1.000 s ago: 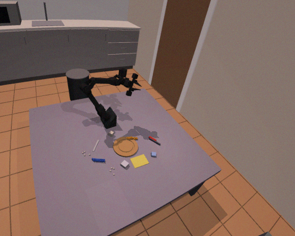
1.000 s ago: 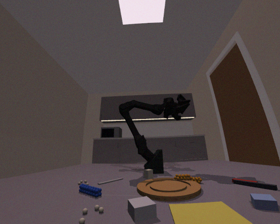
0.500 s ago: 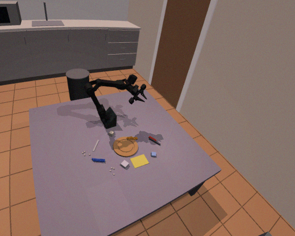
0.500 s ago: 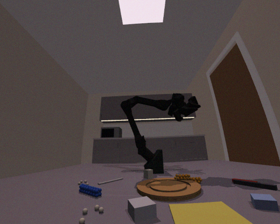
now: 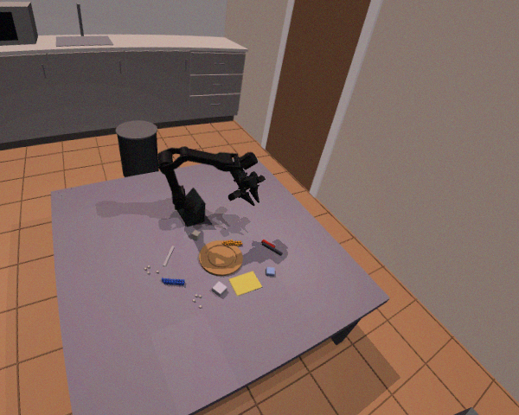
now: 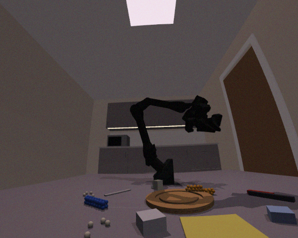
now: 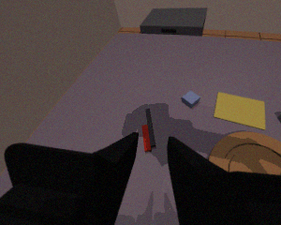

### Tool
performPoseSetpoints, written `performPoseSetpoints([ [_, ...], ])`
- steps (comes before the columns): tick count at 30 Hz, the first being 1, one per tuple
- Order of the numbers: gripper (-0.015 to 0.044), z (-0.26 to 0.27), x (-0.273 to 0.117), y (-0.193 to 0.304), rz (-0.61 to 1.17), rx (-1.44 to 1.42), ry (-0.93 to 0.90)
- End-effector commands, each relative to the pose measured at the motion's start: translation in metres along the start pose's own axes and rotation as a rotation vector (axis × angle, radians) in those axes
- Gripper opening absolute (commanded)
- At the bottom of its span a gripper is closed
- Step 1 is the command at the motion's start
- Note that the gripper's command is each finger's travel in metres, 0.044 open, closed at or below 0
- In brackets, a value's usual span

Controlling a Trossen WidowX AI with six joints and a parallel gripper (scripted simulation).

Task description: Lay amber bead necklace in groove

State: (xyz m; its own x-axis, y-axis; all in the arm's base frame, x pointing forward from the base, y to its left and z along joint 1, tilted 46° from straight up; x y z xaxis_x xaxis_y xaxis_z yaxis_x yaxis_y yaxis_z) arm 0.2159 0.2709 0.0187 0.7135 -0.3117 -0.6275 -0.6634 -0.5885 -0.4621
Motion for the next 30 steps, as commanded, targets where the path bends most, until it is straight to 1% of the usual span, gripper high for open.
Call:
performPoseSetpoints([
  [1, 0.0120, -0.016, 0.027, 0.005, 0.128, -0.090, 0.029],
  [7, 0.0120, -0.039, 0.059, 0.014, 0.307, -0.208, 0.041],
  [14, 0.0120, -0.065, 0.086, 0.028, 0.516, -0.369, 0.003],
  [23, 0.0120, -0.107, 0.118, 0.054, 0.843, -0.607, -0.169],
  [30, 0.0120, -0.110, 0.120, 0.056, 0.867, -0.622, -0.187],
])
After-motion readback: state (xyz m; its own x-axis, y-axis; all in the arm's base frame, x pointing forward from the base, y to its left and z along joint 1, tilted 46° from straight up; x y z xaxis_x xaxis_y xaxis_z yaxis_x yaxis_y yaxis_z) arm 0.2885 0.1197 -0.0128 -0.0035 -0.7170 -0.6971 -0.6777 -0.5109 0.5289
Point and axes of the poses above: the point midway between the two fingers, 35 mm back from their tips, its own x axis out along the fingers, its own z axis across the jaws, y = z × x, the point moved 6 cm from there along -x, back along the fingers, and after that the axes turned 7 degrees about -x, right-handed, at the moved point
